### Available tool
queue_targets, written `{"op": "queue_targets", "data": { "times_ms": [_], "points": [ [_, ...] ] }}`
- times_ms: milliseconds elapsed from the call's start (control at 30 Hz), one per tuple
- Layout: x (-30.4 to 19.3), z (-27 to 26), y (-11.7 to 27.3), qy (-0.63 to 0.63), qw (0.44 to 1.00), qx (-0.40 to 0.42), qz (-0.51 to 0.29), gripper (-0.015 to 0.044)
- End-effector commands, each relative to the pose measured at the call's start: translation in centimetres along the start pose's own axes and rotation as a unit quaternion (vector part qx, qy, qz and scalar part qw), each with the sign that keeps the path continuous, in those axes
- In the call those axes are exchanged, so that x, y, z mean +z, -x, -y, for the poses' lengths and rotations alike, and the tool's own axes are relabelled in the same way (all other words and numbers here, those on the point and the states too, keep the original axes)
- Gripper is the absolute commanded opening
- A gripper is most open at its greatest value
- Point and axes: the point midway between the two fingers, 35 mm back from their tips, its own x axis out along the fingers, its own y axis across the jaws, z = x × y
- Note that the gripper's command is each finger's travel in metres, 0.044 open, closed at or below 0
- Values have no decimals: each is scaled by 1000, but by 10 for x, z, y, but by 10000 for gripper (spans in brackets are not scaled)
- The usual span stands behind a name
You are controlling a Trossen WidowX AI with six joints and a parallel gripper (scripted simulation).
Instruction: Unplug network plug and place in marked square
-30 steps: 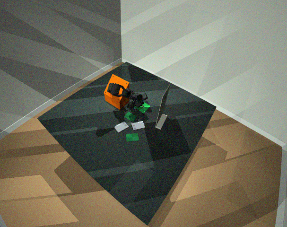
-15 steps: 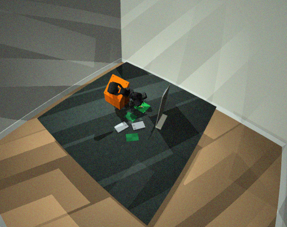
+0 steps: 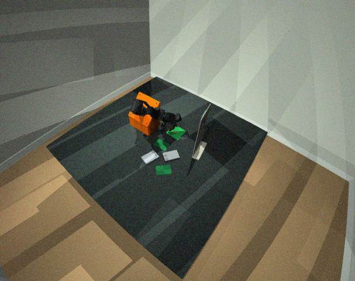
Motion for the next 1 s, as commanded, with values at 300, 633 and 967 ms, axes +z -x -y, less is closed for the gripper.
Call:
{"op": "queue_targets", "data": {
  "times_ms": [300, 633, 967],
  "points": [
    [4, -10, 9, -3, 1000, 3, 5, 156],
    [4, -17, 17, -3, 1000, 3, 4, 156],
    [4, -23, 25, -4, 1000, 4, 4, 156]
  ]
}}
